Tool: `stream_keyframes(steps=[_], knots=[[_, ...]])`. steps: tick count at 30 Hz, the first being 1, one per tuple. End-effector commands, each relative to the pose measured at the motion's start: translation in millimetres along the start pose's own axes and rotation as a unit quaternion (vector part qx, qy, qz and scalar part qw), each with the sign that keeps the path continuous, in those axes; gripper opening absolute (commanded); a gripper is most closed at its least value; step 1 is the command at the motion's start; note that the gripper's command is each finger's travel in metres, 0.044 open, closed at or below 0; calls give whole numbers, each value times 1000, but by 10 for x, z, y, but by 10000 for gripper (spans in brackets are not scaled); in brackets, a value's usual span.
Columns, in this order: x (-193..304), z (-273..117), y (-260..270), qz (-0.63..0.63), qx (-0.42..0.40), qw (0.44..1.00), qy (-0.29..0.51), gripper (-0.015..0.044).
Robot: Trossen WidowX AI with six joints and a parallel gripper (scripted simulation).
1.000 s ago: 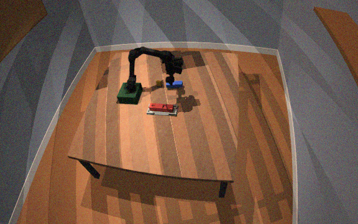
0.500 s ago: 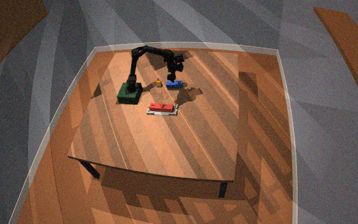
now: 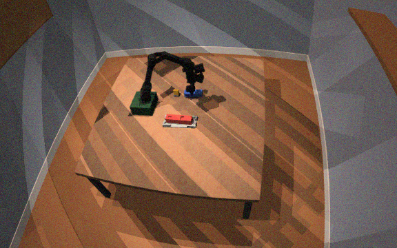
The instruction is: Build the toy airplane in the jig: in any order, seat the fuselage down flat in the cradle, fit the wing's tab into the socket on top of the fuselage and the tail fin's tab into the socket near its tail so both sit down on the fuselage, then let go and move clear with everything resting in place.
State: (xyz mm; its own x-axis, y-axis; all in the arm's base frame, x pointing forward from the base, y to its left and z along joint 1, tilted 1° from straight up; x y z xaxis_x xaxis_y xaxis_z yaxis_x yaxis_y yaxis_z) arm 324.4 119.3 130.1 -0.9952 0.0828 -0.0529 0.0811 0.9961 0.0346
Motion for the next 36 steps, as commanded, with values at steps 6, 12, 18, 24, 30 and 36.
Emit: stream_keyframes(steps=[6, 12, 18, 24, 30, 36], knots=[[7, 178, -6, 3, 4, 1000, 5, 440], [9, 274, -7, 2, 4, 1000, 5, 440], [14, 370, -10, 3, 4, 1000, 5, 440], [17, 409, -11, 3, 4, 1000, 5, 387], [17, 409, -11, 3, 4, 1000, 5, 230], [17, 409, -11, 3, 4, 1000, 5, 170]])
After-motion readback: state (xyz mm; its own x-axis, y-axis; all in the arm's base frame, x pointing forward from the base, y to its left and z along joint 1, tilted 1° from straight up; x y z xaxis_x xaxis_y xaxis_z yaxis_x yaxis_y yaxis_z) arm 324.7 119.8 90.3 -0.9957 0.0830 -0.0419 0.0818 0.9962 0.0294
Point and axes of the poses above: the point midway between the two fingers, 35 mm back from their tips, its own z axis out along the fingers, its own y axis across the jaws, x = y × z, the point moved 10 cm from there along -z, back along the fingers, and after that the axes turned 8 degrees about z, right-handed, at the moved point
